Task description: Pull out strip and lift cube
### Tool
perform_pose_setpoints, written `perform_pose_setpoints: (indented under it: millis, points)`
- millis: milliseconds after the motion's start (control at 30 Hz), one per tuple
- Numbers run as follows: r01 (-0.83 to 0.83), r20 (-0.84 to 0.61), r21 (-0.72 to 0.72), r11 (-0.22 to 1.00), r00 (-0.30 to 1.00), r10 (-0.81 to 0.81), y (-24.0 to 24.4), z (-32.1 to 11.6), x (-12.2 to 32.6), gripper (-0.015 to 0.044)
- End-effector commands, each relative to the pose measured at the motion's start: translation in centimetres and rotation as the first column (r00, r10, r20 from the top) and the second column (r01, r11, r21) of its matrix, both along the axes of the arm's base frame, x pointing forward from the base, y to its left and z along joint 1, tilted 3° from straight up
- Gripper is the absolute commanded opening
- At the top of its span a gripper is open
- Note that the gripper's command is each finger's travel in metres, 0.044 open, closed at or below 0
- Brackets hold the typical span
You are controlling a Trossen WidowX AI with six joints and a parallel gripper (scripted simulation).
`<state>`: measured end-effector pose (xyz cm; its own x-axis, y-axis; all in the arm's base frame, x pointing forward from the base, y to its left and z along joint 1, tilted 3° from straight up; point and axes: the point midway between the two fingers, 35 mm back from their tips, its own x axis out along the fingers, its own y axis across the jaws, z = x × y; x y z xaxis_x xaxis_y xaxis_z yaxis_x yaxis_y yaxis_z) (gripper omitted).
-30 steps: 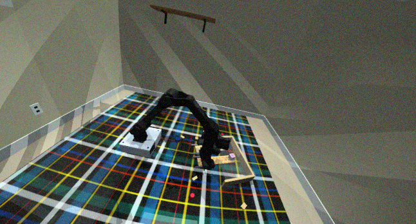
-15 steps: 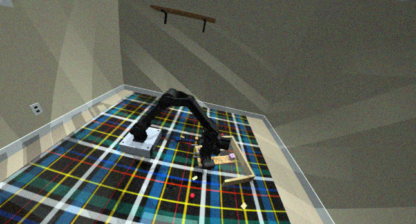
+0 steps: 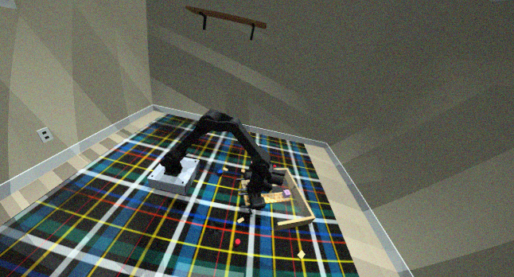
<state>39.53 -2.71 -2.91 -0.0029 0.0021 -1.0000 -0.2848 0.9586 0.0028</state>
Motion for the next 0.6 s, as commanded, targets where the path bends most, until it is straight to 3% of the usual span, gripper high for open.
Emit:
perform_pose_setpoints:
  millis: [0,567]
  points:
    - [0.0,-0.002,-0.005,1.0,1.0,0.0,-0.05,-0.28,-0.01,0.0]
    - [0.0,-0.002,-0.005,1.0,1.0,0.0,-0.11,-0.42,-0.13,0.0]
